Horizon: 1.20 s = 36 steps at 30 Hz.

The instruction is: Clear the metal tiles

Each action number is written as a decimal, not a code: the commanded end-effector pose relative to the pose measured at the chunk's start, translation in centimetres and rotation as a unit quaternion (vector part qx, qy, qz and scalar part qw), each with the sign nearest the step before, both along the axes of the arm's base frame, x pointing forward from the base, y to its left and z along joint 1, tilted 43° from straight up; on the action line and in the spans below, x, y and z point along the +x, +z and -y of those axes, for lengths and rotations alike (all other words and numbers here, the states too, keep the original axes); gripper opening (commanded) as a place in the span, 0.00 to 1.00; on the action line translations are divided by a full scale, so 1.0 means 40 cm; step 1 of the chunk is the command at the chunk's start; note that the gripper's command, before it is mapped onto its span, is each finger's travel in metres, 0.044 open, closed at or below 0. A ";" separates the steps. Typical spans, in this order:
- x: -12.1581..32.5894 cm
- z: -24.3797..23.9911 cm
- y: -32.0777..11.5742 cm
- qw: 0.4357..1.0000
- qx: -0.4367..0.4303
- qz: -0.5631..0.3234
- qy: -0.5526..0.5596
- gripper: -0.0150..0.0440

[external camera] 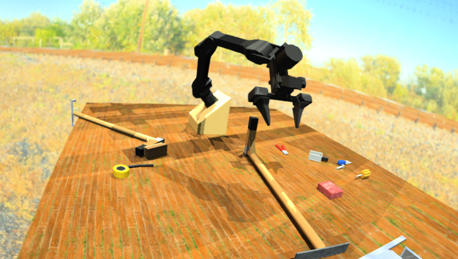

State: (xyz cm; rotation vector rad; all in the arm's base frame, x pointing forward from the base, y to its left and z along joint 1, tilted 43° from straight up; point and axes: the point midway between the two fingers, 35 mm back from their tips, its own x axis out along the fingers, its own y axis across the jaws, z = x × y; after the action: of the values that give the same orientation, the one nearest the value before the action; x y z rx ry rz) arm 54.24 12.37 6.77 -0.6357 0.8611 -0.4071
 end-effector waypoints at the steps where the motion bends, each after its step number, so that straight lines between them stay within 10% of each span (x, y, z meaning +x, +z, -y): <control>1: -0.021 -0.033 0.016 1.000 -0.002 0.010 0.011 1.00; 36: -0.267 -0.283 0.178 0.985 -0.030 0.103 0.132 1.00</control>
State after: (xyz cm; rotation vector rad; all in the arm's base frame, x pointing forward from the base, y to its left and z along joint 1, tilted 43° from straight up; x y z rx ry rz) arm 44.44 23.26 13.50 -0.7256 0.5787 -0.2600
